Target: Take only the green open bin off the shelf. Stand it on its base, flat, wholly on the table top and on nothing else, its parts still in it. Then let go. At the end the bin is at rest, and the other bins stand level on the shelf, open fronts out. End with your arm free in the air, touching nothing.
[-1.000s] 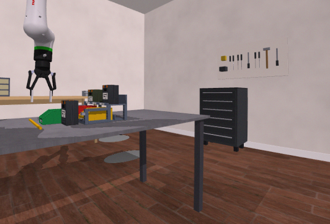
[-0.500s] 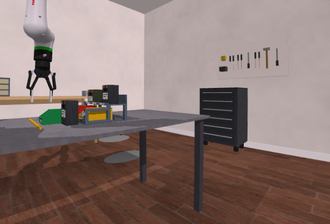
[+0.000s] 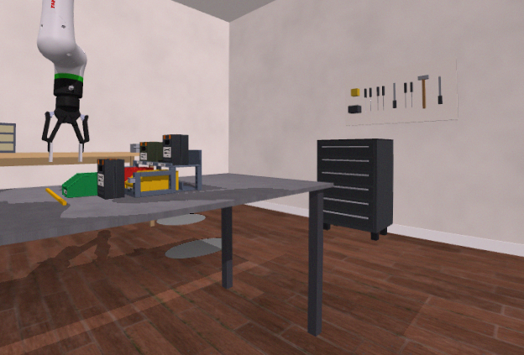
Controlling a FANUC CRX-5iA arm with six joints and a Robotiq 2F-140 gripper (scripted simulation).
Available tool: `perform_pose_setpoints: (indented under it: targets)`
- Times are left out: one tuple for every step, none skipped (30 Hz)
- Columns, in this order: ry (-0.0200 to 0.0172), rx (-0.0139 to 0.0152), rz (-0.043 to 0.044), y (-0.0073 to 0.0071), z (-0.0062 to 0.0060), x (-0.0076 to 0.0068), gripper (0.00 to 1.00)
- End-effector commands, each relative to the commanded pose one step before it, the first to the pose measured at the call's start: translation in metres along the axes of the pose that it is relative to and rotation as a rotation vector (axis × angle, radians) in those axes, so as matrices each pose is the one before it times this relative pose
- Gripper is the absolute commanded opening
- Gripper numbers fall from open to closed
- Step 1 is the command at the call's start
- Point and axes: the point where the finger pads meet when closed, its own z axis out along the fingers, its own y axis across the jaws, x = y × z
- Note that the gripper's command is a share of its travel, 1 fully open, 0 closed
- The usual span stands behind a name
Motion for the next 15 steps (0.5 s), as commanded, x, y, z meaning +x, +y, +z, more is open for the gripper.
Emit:
perform_pose_setpoints:
  targets:
    - [0.04263, -0.02635, 0.0, -0.00015, 0.00016, -0.0002, 0.57]
    - [0.0, 0.0, 0.0, 0.0, 0.0, 0.0, 0.57]
    - [0.0, 0.0, 0.0, 0.0, 0.0, 0.0, 0.57]
    - [0.0, 0.0, 0.0, 0.0, 0.0, 0.0, 0.57]
    - [0.0, 0.0, 0.0, 0.0, 0.0, 0.0, 0.57]
    - [0.0, 0.0, 0.0, 0.0, 0.0, 0.0, 0.57]
    - [0.0, 0.0, 0.0, 0.0, 0.0, 0.0, 0.57]
    - [-0.03407, 0.02096, 0.0, 0.00018, -0.00015, 0.00019, 0.57]
    - [0.00852, -0.00524, 0.0, -0.00004, 0.00004, -0.00005, 0.57]
    - [0.00852, -0.00524, 0.0, -0.00004, 0.00004, -0.00005, 0.57]
    - [0.00852, -0.00524, 0.0, -0.00004, 0.00004, -0.00005, 0.57]
    - [0.00852, -0.00524, 0.0, -0.00004, 0.00004, -0.00005, 0.57]
    - [0.0, 0.0, 0.0, 0.0, 0.0, 0.0, 0.57]
    - [0.0, 0.0, 0.0, 0.0, 0.0, 0.0, 0.57]
    - [0.0, 0.0, 0.0, 0.0, 0.0, 0.0, 0.57]
